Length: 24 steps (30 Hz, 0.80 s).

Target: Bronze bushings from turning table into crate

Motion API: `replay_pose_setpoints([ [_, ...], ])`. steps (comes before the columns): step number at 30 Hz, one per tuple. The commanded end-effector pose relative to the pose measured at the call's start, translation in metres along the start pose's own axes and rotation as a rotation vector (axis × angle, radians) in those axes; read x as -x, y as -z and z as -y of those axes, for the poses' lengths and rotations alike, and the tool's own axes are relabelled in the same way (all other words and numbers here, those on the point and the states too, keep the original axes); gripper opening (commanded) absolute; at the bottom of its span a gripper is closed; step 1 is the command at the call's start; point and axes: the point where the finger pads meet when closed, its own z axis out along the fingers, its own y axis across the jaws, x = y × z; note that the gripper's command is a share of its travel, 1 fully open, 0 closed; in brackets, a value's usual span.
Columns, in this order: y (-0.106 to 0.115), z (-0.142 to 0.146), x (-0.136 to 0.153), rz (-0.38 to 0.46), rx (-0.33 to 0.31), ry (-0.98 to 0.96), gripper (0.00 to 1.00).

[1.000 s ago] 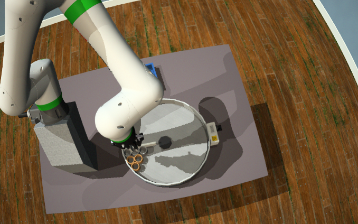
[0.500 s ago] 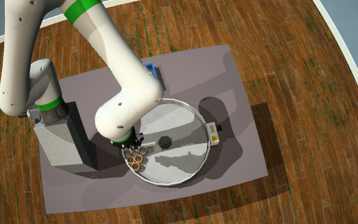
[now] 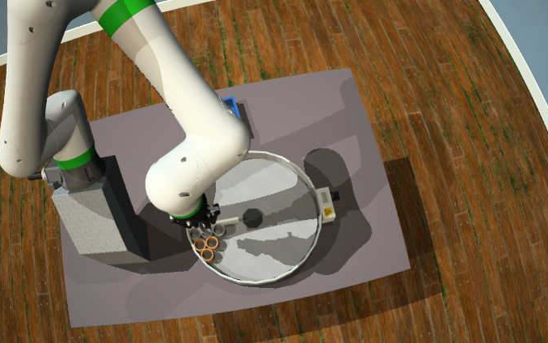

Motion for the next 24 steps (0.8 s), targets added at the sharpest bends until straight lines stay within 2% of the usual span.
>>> replay_pose_setpoints([
  [1,0.0002,0.0001,-0.0002,0.0,0.0,0.0,0.1],
  [15,-0.0002,0.0001,-0.0003,0.0,0.0,0.012,0.1],
  [24,-0.0037,0.0006,-0.0016,0.0,0.0,0.118,0.1],
])
